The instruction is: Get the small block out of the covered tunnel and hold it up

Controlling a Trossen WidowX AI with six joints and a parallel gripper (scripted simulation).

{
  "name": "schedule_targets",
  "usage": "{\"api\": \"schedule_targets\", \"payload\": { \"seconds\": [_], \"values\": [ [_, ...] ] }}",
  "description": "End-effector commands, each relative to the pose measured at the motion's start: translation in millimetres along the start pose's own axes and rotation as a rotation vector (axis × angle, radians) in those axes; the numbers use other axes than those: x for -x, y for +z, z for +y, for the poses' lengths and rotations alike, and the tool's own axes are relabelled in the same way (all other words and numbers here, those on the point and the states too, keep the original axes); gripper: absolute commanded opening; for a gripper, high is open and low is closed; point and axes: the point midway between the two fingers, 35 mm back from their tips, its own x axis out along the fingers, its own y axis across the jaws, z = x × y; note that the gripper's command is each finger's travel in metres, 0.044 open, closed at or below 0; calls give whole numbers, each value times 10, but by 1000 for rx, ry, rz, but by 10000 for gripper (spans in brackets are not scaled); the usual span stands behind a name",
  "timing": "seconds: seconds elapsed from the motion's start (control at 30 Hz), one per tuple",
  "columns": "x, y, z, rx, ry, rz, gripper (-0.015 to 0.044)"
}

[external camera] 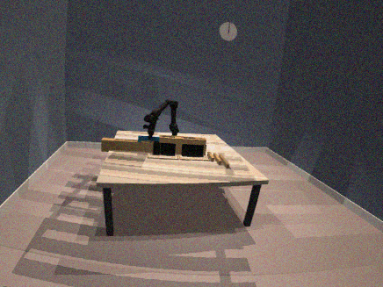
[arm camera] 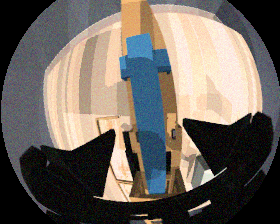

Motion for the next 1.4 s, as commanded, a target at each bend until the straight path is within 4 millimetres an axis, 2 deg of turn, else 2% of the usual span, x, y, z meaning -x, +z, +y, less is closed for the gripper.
{"api": "schedule_targets", "payload": {
  "seconds": [0.0,0.4,0.5,0.57,1.23,1.33,1.37],
  "values": [
    [10,4,3,0,1,-1,387],
    [10,4,3,0,1,-1,72],
    [10,4,3,0,1,-1,52],
    [11,-12,5,0,1,-1,0],
    [60,-617,3,3,3,11,0],
    [62,-637,0,3,3,11,0],
    [97,-491,-3,-13,1,-21,26]
  ]
}}
